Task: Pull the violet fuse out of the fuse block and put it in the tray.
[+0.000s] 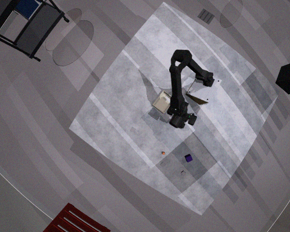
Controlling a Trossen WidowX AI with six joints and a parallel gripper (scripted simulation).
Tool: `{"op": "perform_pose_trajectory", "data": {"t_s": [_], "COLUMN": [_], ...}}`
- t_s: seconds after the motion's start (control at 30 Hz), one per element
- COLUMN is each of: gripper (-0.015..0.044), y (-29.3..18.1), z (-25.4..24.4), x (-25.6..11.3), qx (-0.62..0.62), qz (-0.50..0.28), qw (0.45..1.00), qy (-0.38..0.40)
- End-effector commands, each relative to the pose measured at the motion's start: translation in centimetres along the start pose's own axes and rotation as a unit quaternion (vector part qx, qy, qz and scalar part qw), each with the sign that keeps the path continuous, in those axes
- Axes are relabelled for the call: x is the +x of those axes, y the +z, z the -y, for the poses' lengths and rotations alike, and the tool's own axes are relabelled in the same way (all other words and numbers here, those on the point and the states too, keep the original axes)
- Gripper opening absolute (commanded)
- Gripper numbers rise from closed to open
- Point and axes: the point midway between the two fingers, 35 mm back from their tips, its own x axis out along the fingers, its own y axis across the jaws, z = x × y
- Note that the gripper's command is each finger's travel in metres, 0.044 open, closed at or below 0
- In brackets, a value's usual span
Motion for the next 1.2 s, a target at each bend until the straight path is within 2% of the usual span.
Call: {"op": "perform_pose_trajectory", "data": {"t_s": [0.0,1.17], "gripper": [0.0074,0.0074], "y": [0.0,-0.3], "z": [-0.9,-0.3], "x": [-0.9,1.0], "qx": [-0.274,-0.274], "qz": [-0.109,-0.109], "qw": [0.947,0.947], "qy": [-0.129,-0.129]}}
